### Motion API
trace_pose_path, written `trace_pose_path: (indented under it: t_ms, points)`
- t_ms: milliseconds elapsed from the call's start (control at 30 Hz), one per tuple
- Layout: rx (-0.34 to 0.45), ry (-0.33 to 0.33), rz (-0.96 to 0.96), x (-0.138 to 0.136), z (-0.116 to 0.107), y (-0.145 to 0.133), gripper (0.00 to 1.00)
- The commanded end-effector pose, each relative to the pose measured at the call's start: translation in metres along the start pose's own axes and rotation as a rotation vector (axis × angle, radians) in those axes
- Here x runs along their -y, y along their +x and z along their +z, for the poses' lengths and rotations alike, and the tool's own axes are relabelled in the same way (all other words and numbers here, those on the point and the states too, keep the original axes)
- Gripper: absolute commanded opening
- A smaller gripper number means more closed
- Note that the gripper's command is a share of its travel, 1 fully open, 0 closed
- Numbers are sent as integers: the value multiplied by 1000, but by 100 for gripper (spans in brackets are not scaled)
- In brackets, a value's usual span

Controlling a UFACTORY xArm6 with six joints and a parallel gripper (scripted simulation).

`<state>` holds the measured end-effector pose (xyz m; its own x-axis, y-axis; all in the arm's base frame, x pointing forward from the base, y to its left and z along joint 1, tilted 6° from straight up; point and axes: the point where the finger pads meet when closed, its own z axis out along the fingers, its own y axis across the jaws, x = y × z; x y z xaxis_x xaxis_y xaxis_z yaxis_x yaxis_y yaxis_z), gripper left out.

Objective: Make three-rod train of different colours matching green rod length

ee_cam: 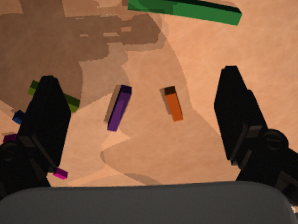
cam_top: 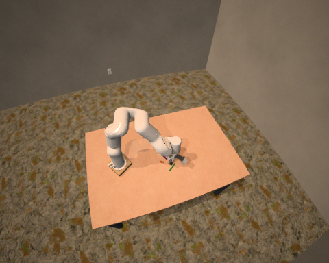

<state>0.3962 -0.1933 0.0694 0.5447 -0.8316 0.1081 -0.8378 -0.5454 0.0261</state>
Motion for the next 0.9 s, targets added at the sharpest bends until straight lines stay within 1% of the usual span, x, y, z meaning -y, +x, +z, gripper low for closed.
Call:
trace_pose_path:
  t_ms: [0,133,300,367,500,867]
  points:
    - [-3,2,0,1,-1,1,100]
    - [-3,2,-11,1,-1,1,100]
    - [-3,2,-103,2,-1,0,100]
    - [-3,2,-103,2,-1,0,100]
    - [-4,2,-264,4,-1,-2,100]
    - [-4,1,-558,8,-1,-5,100]
